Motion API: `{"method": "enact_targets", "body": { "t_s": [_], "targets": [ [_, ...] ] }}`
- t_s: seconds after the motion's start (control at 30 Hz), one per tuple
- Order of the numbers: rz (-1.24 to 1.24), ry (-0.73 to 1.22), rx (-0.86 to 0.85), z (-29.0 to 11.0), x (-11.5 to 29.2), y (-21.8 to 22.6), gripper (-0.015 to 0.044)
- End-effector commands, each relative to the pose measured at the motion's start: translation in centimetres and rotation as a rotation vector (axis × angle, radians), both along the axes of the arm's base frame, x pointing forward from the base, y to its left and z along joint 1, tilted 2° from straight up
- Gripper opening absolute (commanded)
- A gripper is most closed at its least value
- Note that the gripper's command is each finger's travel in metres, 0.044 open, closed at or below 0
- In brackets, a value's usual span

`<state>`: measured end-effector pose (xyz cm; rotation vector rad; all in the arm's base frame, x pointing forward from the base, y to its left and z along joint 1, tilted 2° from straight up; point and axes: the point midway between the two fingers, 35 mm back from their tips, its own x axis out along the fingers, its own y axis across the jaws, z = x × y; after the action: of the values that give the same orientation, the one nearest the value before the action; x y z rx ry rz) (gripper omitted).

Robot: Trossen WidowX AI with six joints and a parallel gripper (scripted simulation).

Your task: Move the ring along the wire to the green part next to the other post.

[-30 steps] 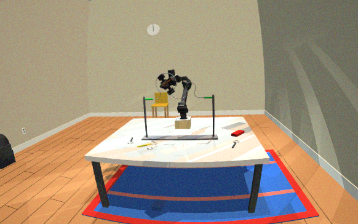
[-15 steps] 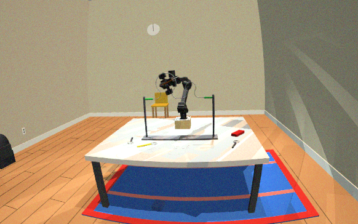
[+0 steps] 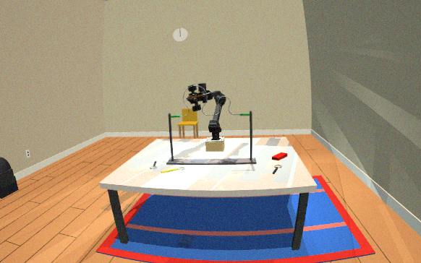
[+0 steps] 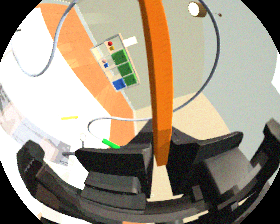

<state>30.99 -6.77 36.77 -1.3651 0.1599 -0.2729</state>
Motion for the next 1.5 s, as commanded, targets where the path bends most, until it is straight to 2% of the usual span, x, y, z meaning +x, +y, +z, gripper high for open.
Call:
{"method": "enact_targets", "body": {
  "t_s": [0.0,1.47],
  "targets": [
    [0.002,-0.007,-0.044,0.1,0.0,0.0,-0.0150],
    [-0.011,-0.122,-0.582,2.4,-0.1,0.3,-0.0150]
  ]
}}
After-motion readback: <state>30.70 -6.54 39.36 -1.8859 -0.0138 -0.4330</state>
